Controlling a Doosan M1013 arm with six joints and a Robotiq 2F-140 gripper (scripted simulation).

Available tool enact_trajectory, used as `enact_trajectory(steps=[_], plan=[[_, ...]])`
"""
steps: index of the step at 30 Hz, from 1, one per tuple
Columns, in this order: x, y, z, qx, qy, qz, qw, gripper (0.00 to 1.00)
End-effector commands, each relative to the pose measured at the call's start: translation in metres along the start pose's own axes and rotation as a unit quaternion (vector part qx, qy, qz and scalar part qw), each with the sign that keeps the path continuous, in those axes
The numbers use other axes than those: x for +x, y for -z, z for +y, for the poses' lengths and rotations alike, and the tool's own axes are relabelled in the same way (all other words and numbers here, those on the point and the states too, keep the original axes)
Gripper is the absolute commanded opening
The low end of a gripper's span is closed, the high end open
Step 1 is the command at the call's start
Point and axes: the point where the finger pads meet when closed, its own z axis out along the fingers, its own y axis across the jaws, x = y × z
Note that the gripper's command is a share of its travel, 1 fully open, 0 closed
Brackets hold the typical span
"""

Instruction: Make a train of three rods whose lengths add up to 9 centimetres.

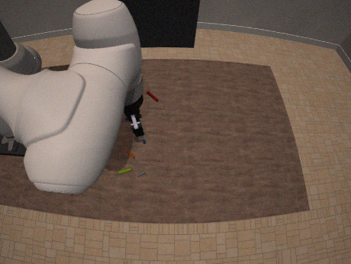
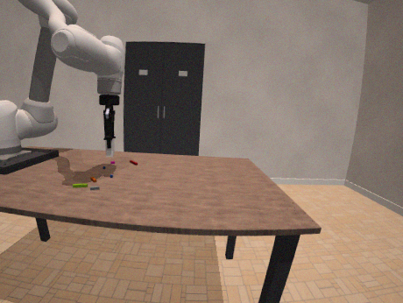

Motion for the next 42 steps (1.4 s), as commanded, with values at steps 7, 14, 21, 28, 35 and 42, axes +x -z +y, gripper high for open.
enact_trajectory(steps=[7, 14, 21, 28, 35, 42], plan=[[0.000, 0.000, 0.000, 0.000, 0.000, 0.000, 1.000, 1.00], [0.000, 0.000, 0.000, 0.000, 0.000, 0.000, 1.000, 1.00], [0.000, 0.000, 0.000, 0.000, 0.000, 0.000, 1.000, 1.00], [0.001, 0.000, -0.004, 0.000, -0.047, 0.000, 0.999, 1.00], [0.003, -0.002, -0.012, 0.000, -0.150, 0.000, 0.989, 1.00], [0.007, -0.004, -0.025, 0.000, -0.297, 0.000, 0.955, 1.00]])
